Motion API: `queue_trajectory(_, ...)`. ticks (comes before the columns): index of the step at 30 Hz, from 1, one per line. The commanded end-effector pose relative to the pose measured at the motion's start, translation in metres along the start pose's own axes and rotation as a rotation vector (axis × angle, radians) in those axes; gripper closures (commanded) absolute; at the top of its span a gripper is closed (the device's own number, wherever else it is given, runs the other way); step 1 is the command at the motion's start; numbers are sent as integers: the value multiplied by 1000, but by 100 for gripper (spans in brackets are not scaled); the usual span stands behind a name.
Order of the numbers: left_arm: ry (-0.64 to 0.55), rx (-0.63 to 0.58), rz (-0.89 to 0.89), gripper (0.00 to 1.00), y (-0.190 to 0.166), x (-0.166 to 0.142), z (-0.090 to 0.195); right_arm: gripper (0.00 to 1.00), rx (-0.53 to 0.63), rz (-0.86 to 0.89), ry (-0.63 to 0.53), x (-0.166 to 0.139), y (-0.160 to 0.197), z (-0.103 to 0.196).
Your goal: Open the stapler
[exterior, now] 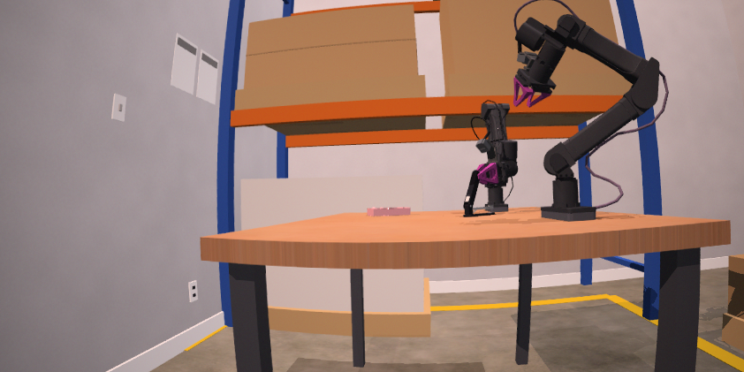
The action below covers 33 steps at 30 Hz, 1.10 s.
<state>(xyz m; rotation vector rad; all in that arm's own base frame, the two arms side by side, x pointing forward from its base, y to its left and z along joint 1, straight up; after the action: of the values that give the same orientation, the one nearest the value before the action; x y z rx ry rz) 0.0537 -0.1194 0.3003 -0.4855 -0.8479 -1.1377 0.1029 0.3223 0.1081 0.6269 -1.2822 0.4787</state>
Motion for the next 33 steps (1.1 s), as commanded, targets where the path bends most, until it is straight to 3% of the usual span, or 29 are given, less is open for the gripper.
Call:
queue_trajectory(1, -22, -8, -13, 45, -7, 6, 7, 83, -7, -22, -26, 9, 3, -2)
queue_trajectory(2, -22, -8, -13, 45, -7, 6, 7, 84, -5, -34, -31, 12, 2, -1)
queue_trajectory(3, -22, -8, -13, 45, -7, 6, 7, 95, -5, -34, -31, 12, 2, -1)
queue_trajectory(4, -22, -8, -13, 45, -7, 6, 7, 100, -5, -34, -31, 12, 2, -1)
queue_trajectory(8, -22, -8, -13, 45, -7, 6, 7, 100, -5, -34, -31, 12, 2, -1)
queue_trajectory(13, -22, -8, -13, 45, -7, 6, 7, 47, 0, -20, -19, 7, 3, -1)
queue_trajectory(31, -22, -8, -13, 45, -7, 6, 7, 47, -5, -14, -14, 4, -1, 42)
queue_trajectory(32, -22, -8, -13, 45, -7, 6, 7, 54, -6, -17, -12, 4, -1, 42)
queue_trajectory(33, -22, -8, -13, 45, -7, 6, 7, 54, -5, -40, -12, 6, 2, 41)
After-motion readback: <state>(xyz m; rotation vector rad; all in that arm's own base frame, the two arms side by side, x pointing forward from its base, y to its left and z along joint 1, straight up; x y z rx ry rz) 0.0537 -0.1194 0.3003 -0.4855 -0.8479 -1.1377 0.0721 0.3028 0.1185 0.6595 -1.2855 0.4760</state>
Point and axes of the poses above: on each arm, the point where the finger pads meet when closed, its own z axis back along the fingers, its own y axis across the jaws, x = y × z, the point moved 1 cm from there along z, back along the fingers, and after that the axes turned 10 degrees about -z, right-handed, at the moved point
